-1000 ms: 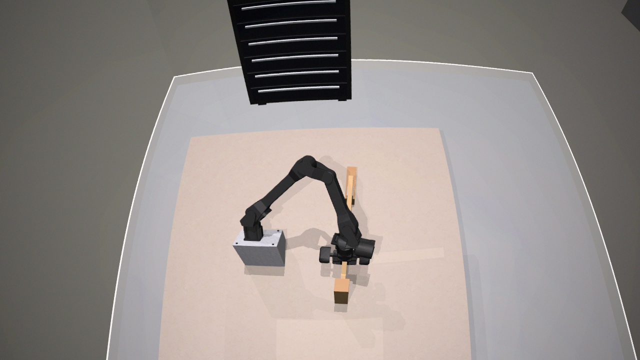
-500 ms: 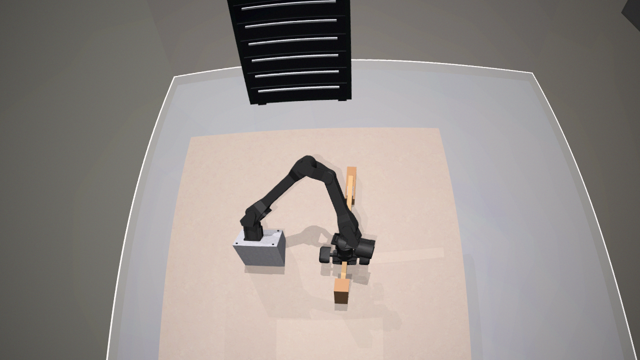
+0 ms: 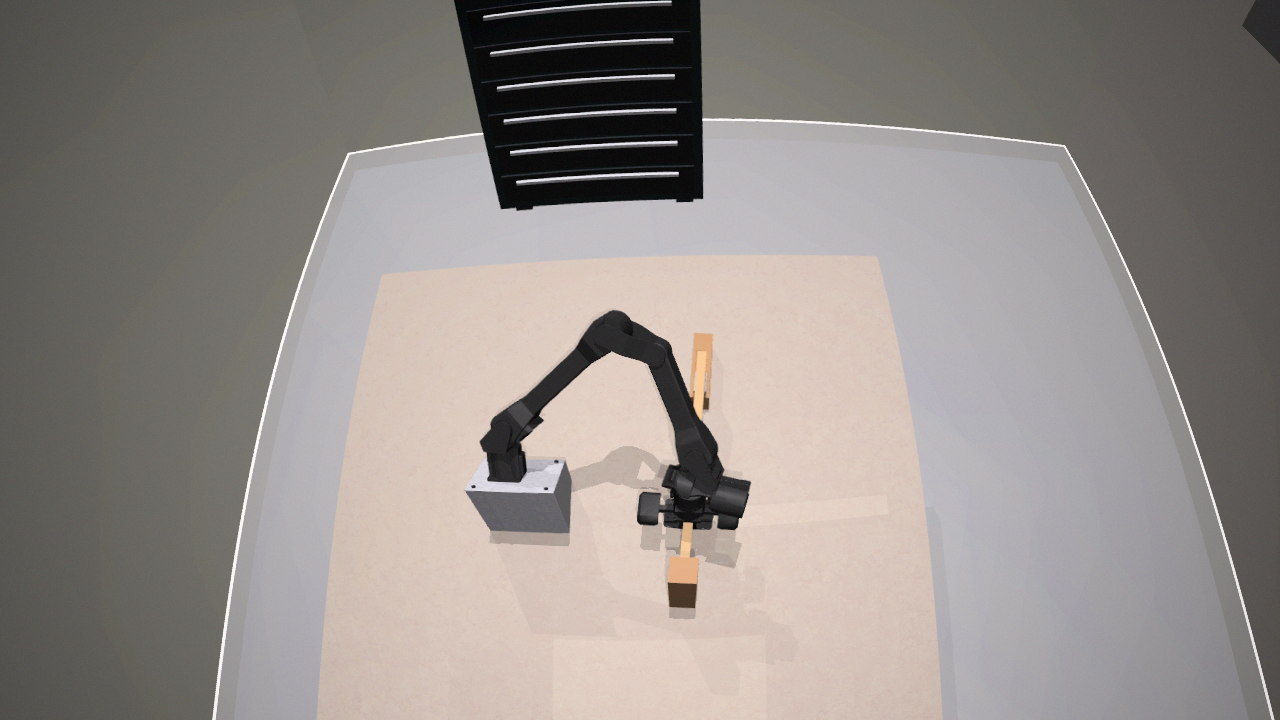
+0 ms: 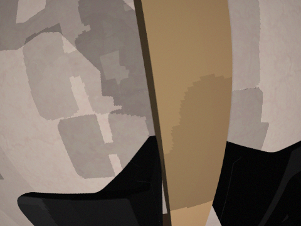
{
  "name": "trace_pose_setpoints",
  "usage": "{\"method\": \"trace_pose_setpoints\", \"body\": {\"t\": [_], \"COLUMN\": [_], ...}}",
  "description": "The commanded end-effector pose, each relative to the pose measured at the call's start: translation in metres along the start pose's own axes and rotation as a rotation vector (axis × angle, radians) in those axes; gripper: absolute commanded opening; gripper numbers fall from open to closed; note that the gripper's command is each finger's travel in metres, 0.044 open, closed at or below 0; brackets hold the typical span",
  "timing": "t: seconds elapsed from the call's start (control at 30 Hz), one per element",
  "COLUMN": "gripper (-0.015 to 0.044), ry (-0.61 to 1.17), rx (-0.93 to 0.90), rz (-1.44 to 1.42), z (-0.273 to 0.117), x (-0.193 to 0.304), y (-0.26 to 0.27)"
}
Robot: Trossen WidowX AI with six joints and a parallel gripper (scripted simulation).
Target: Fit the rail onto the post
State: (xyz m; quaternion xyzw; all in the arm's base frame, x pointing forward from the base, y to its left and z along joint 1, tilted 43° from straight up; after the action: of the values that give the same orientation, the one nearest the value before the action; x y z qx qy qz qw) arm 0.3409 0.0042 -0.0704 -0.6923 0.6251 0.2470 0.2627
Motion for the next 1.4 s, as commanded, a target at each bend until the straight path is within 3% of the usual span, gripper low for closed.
{"method": "trace_pose_setpoints", "body": {"t": [0.0,1.37], "gripper": [0.0000,0.0000], "ry": [-0.005,-0.004], "rx": [0.014,0.014], "rz": [-0.003,-0.003], "z": [-0.006,-0.026], "x": [0.001,0.001], "y": [-0.003,-0.005]}}
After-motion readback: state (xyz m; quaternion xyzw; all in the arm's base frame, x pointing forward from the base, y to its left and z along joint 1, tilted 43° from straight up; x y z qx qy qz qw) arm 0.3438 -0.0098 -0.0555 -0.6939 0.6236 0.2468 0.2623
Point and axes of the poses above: the point midway between the two fingers, 35 mm back from their tips, its own z axis out along the fingers, its own y axis across the jaws, x = y × z, the point moved 4 cm from there along -z, back along the fingers, and after that the axes turned 9 degrees about -z, right-handed, at the moved point
